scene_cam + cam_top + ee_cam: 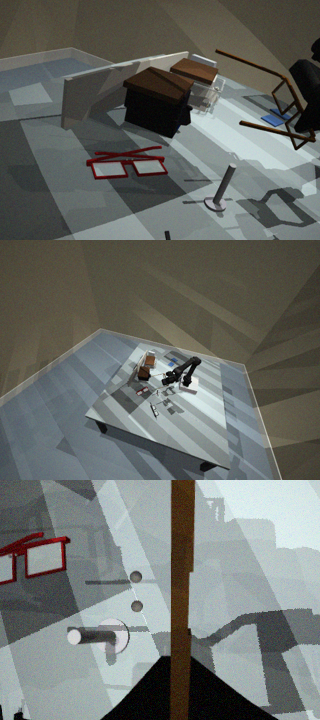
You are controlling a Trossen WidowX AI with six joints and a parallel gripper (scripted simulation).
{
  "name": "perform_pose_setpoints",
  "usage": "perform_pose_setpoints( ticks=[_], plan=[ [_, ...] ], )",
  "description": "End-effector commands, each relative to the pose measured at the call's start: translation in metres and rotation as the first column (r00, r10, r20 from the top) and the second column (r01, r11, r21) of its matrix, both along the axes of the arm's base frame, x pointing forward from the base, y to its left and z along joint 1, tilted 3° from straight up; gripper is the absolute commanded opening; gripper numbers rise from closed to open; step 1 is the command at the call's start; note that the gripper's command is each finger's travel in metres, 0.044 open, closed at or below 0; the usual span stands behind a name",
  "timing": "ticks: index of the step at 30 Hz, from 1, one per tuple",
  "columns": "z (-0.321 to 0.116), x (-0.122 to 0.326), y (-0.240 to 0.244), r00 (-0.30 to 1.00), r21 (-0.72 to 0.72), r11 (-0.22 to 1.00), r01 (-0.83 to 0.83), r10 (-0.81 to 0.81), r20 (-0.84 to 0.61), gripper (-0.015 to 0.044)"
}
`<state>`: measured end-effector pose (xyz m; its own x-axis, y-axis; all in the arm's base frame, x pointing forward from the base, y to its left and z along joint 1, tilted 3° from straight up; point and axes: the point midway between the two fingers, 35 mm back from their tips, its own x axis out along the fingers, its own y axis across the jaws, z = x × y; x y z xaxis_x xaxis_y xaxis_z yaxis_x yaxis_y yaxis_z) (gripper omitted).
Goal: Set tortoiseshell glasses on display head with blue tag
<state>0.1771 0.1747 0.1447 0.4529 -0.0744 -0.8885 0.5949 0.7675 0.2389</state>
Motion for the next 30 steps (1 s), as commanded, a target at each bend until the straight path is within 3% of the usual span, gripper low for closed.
perform_pose_setpoints(
  ticks=[1, 15, 30],
  plan=[
    [0.005, -0.004, 0.002, 0.994, 0.061, 0.993, 0.096, -0.100, 0.054, 0.0000],
    [0.022, -0.017, 0.013, 0.904, 0.333, 0.881, 0.336, -0.401, 0.147, 0.0000],
    [0.042, -0.033, 0.023, 0.752, 0.642, 0.612, 0.462, -0.654, 0.083, 0.0000]
  ],
)
